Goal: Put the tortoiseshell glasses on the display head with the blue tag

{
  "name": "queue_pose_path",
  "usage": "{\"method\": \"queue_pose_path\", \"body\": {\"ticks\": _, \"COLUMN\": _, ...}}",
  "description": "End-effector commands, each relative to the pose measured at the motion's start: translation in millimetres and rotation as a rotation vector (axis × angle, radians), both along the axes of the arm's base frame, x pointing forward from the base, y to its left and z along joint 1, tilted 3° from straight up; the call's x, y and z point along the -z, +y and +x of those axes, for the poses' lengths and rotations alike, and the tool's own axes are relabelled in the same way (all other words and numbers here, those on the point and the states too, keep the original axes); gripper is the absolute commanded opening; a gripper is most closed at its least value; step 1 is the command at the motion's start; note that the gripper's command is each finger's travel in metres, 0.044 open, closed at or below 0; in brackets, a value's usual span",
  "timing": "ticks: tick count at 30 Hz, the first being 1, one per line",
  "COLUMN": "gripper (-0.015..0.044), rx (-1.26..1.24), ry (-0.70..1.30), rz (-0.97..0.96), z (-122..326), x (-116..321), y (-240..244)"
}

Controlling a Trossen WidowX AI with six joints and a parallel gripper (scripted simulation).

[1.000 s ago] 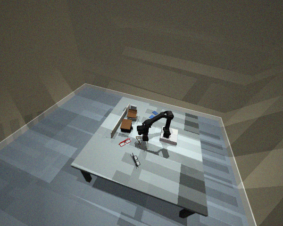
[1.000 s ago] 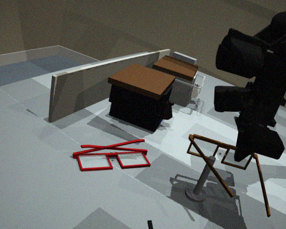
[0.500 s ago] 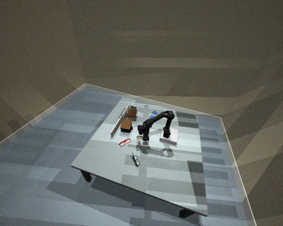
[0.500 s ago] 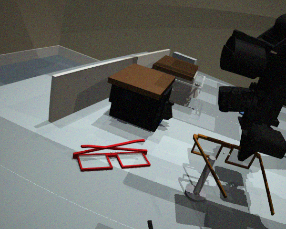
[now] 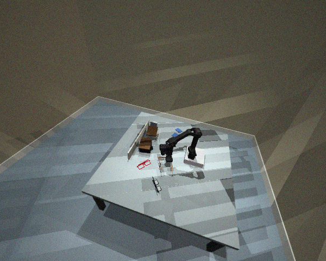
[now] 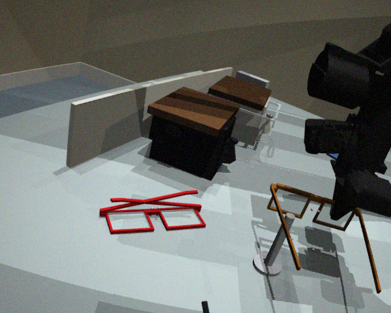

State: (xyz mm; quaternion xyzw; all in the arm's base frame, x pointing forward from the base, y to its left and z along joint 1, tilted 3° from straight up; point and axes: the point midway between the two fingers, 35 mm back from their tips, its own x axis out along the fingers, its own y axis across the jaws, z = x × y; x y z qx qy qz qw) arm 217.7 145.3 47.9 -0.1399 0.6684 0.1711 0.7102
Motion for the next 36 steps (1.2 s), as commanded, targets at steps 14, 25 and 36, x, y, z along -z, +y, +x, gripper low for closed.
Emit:
{"method": "queue_pose_path", "body": {"ticks": 14, "gripper": 0.0, "rx": -0.003, "ry": 0.005, "rz": -0.004, "z": -10, "x": 3, "y": -9}}
{"method": "queue_pose_path", "body": {"ticks": 25, "gripper": 0.0, "rx": -0.003, "ry": 0.005, "rz": -0.004, "z": -15, "x": 3, "y": -12}}
{"method": "queue_pose_path", "body": {"ticks": 36, "gripper": 0.0, "rx": -0.003, "ry": 0.005, "rz": -0.004, "z": -13, "x": 3, "y": -11}}
